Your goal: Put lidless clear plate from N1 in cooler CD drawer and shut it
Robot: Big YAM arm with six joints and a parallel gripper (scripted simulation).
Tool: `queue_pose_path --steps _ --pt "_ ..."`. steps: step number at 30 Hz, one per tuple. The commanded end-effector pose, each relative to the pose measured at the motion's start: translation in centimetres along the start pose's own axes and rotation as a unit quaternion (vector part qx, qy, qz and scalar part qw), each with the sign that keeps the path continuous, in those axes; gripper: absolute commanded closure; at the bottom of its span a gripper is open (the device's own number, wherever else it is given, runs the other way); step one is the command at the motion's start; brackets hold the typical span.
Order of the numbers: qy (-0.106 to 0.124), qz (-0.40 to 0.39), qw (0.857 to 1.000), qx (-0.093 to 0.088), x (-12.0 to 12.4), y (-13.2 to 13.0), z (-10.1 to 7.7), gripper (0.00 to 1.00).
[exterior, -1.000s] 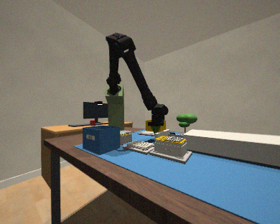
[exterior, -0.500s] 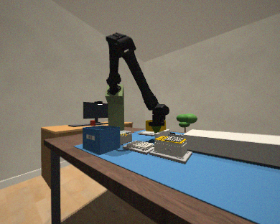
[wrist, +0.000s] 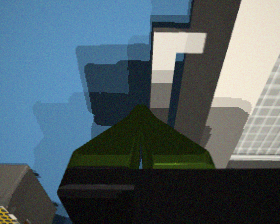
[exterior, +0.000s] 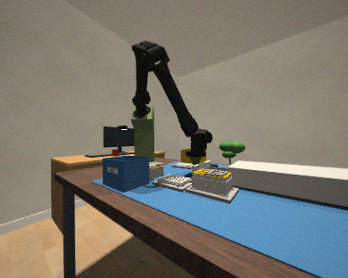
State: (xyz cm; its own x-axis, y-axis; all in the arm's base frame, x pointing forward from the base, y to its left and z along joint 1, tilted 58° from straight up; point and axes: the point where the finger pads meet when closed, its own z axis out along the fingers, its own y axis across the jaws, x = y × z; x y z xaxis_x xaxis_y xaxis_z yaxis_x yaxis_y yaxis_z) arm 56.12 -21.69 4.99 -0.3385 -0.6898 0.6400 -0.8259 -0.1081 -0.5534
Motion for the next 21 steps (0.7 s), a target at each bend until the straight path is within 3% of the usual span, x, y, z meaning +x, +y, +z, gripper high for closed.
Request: queue_pose_path --steps 1,21 --pt "-0.012 -0.002 1.000 0.015 -1.9 -1.8 -0.6 1.00" --pt "-0.011 0.002 1.000 0.022 -1.8 -3.0 -0.6 1.00"
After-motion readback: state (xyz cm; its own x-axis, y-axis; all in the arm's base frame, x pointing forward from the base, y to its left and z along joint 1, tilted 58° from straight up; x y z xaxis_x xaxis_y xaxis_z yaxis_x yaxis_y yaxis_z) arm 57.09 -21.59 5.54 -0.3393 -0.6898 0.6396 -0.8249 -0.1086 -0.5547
